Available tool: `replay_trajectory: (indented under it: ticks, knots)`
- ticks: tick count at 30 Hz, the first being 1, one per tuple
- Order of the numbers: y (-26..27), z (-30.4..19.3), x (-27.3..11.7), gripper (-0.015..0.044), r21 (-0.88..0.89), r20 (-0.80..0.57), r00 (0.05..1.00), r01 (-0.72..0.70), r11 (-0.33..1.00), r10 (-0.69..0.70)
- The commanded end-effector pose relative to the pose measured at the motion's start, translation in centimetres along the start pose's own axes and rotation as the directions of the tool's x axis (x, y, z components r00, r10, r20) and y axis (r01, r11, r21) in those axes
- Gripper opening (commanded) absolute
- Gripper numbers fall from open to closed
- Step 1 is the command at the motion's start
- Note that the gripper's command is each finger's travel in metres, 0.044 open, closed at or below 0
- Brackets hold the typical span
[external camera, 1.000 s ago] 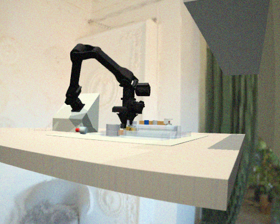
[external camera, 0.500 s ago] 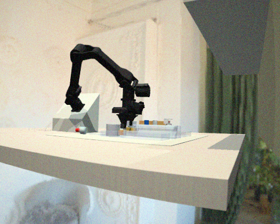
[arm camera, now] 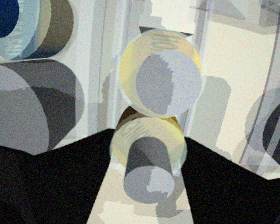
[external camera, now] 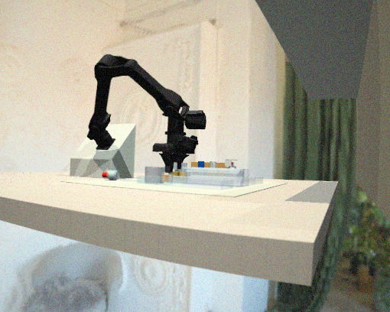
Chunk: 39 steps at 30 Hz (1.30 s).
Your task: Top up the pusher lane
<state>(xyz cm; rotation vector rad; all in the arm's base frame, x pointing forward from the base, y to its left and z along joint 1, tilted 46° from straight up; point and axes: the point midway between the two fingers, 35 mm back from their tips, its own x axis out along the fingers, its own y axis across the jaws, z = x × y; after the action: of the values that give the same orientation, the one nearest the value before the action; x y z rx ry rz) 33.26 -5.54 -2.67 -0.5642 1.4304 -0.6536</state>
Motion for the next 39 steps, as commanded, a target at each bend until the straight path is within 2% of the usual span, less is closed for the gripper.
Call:
replay_trajectory:
  ticks: [1, 39]
  knots:
    - [-0.18, 0.25, 0.02, 0.0, 0.01, 0.011, 1.0, 0.008, 1.0, -0.008]
    - [-0.1, -0.48, 0.03, 0.0, 0.009, 0.011, 1.0, 0.008, 1.0, -0.008]
